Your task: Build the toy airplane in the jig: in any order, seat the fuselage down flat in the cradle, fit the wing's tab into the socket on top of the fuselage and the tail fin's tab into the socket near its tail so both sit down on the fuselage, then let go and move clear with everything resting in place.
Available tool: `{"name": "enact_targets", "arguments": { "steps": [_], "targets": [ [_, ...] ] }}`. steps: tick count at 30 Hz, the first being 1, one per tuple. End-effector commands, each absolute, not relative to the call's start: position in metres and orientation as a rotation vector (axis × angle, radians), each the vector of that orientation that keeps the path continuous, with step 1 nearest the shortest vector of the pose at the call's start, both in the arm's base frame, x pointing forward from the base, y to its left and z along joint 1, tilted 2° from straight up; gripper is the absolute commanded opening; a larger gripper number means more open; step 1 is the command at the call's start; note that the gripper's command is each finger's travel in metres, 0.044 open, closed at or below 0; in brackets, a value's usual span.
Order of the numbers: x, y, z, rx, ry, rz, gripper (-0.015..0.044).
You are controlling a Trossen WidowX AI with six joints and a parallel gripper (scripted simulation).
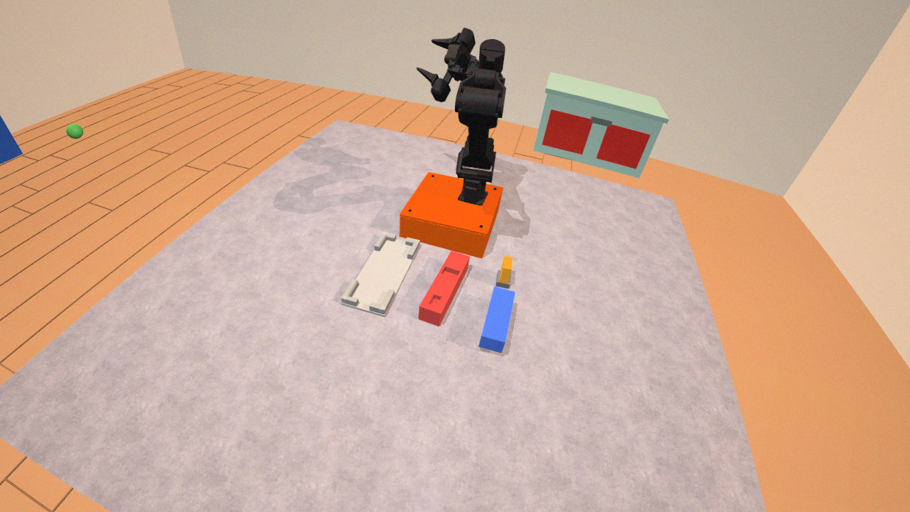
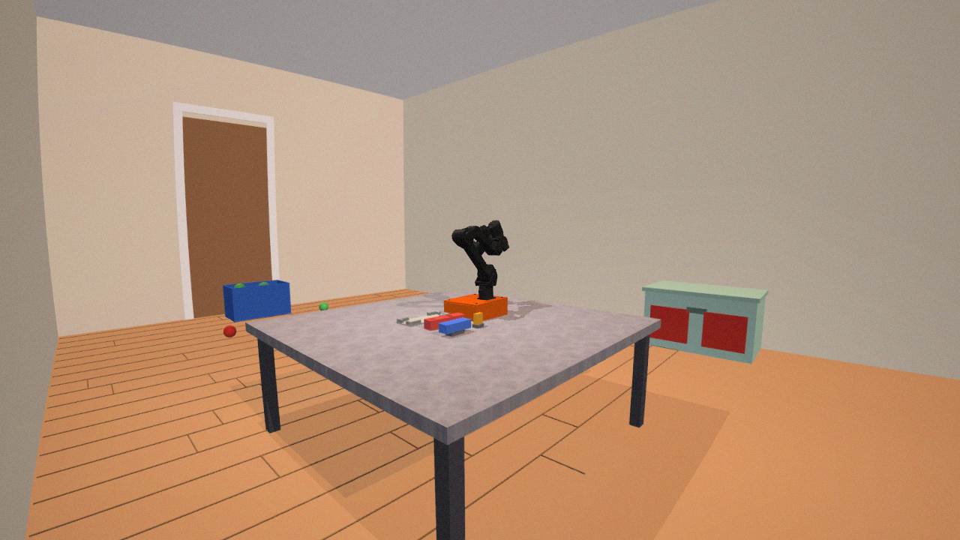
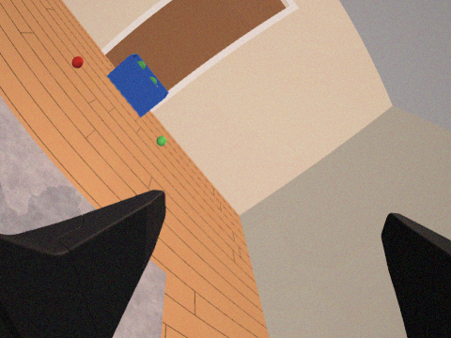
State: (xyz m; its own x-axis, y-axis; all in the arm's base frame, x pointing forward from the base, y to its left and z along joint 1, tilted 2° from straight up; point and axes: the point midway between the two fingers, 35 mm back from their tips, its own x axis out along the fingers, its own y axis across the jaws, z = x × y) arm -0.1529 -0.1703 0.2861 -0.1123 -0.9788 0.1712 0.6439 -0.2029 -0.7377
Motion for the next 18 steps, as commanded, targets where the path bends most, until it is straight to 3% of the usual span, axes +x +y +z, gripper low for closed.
{"name": "enact_targets", "arguments": {
  "steps": [1, 10, 18],
  "targets": [
    [-0.153, -0.170, 0.286, -0.774, 0.592, -1.641, 0.0426],
    [-0.128, -0.232, 0.284, -0.542, 0.290, -1.491, 0.0440],
    [-0.069, -0.294, 0.266, -0.227, 0.128, -1.280, 0.0440]
  ]
}}
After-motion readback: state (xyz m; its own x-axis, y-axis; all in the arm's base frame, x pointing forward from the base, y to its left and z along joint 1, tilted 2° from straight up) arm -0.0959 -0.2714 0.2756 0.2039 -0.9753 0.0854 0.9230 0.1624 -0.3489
